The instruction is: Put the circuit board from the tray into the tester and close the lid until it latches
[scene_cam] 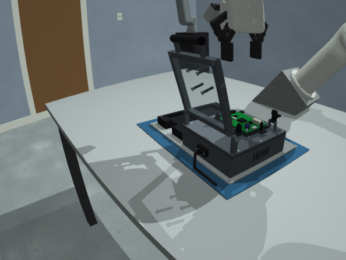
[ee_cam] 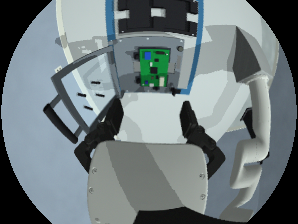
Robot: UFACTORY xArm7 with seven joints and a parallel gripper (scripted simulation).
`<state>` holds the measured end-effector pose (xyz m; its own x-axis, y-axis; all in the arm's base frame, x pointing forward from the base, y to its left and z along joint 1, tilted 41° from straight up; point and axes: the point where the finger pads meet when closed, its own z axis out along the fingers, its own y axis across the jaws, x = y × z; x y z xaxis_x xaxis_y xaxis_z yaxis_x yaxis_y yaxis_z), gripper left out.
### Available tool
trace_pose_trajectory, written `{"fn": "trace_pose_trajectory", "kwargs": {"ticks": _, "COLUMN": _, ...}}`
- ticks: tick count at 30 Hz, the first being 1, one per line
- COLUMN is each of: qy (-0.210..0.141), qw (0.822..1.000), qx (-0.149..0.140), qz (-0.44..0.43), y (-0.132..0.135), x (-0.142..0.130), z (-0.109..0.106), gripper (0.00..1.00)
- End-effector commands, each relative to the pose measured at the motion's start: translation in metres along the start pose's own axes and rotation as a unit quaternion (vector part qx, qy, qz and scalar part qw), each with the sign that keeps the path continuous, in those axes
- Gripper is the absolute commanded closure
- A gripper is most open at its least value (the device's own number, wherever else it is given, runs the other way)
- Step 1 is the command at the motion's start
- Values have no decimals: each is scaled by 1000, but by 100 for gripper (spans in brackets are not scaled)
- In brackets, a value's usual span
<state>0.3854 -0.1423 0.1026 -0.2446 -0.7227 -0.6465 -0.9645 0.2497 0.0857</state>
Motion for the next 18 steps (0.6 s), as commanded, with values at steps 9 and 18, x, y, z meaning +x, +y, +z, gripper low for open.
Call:
{"fn": "trace_pose_trajectory", "kwargs": {"ticks": 9, "qy": -1, "qw": 1000, "qx": 0, "qz": 0, "y": 0, "x": 0, "z": -56, "gripper": 0}}
{"fn": "trace_pose_trajectory", "kwargs": {"ticks": 18, "qy": -1, "qw": 1000, "qx": 0, "qz": 0, "y": 0, "x": 0, "z": -78, "gripper": 0}}
